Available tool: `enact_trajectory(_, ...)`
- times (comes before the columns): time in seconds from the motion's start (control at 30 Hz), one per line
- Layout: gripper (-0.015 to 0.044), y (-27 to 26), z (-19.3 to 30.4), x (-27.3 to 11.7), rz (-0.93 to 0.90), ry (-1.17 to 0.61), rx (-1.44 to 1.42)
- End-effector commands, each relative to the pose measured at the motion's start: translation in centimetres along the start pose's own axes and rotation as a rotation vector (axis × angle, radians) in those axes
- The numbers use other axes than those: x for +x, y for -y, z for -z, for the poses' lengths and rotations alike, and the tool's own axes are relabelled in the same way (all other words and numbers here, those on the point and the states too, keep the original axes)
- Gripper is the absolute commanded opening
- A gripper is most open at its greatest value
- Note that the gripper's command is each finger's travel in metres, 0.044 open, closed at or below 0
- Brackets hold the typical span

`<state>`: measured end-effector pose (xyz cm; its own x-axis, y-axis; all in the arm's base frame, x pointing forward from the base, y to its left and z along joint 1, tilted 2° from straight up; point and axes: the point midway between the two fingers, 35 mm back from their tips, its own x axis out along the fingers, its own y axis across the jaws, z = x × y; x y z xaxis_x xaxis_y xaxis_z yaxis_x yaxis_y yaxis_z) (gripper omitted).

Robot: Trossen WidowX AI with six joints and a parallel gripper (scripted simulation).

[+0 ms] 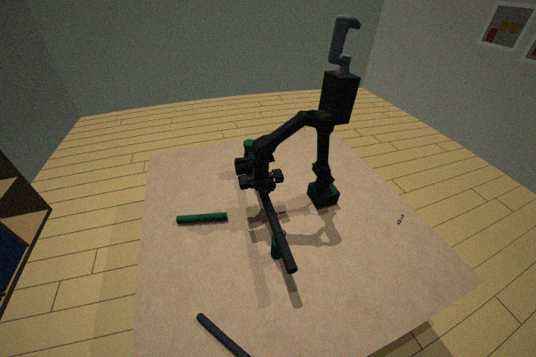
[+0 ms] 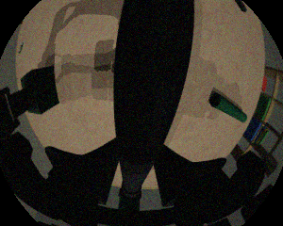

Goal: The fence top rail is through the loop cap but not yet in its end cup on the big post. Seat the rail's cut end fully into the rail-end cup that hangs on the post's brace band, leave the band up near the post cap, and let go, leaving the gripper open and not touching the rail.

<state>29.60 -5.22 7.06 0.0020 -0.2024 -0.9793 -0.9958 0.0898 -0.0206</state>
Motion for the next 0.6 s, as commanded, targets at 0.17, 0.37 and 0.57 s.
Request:
enact_trajectory(0.17,0.0000,0.04,0.26,-0.33,0.002,-0.011,-0.001)
enact_trajectory(0.37,0.0000,0.06,0.35,-0.41,0.002,-0.012,-0.001)
enact_trajectory(0.57,0.0000,0.07,0.45,-0.49,0.002,-0.013,-0.001)
